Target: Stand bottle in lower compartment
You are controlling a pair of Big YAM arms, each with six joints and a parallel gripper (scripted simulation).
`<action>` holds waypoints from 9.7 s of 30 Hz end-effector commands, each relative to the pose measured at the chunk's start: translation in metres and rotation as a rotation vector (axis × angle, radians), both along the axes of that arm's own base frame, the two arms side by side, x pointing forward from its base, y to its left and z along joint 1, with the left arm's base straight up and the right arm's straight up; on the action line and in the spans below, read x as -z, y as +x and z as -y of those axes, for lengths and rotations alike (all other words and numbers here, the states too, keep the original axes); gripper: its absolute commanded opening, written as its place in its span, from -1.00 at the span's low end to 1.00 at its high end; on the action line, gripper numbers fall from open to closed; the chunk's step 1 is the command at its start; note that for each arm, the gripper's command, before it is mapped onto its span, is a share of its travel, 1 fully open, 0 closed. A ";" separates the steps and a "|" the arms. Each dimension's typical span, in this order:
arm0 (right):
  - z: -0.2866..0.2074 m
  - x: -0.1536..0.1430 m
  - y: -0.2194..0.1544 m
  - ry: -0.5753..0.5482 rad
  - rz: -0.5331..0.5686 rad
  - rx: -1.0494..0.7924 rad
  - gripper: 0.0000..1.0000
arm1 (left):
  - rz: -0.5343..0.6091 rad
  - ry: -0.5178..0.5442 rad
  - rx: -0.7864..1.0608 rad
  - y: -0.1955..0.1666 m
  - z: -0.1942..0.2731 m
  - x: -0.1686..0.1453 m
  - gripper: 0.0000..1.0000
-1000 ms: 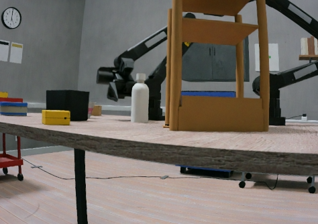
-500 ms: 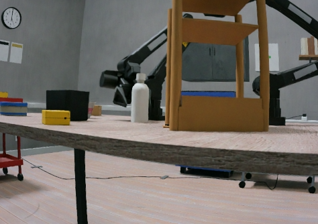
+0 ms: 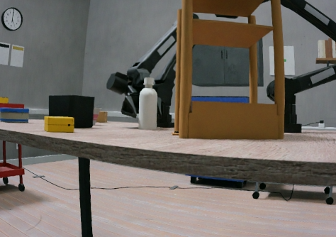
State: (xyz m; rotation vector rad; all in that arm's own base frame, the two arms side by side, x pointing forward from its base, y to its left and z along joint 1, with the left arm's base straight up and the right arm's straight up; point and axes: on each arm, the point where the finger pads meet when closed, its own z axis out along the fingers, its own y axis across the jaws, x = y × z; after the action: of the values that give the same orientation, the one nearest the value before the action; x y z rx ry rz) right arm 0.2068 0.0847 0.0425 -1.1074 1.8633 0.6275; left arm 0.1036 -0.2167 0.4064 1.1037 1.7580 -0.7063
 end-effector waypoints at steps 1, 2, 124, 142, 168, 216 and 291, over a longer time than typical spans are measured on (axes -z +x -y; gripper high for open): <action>-0.004 0.002 0.011 0.011 -0.005 0.053 0.83 | 0.032 -0.040 -0.002 0.001 -0.003 -0.035 1.00; -0.006 0.005 0.006 0.012 -0.011 0.053 0.82 | 0.032 -0.040 -0.002 0.001 -0.003 -0.035 1.00; -0.117 -0.072 -0.092 -0.076 -0.035 0.144 0.09 | -0.013 0.347 0.274 -0.018 -0.041 -0.031 1.00; -0.127 -0.063 -0.101 -0.097 -0.047 0.303 0.09 | -0.033 0.376 0.285 -0.023 -0.046 -0.025 1.00; -0.181 -0.089 -0.130 0.050 -0.025 0.569 0.09 | -0.055 0.400 0.288 -0.027 -0.051 -0.019 1.00; -0.214 -0.104 -0.091 0.035 0.012 0.555 0.09 | -0.055 0.400 0.288 -0.027 -0.051 -0.019 1.00; -0.278 -0.113 0.003 0.111 -0.005 0.572 0.09 | -0.202 0.446 -0.095 0.011 -0.075 0.000 1.00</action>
State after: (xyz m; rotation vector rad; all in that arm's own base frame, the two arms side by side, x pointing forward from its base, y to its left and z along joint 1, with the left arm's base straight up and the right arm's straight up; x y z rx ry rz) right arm 0.1859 0.3191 0.1113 -0.5225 2.0709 0.2942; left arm 0.1109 -0.1407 0.3896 1.2721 2.2199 -0.3821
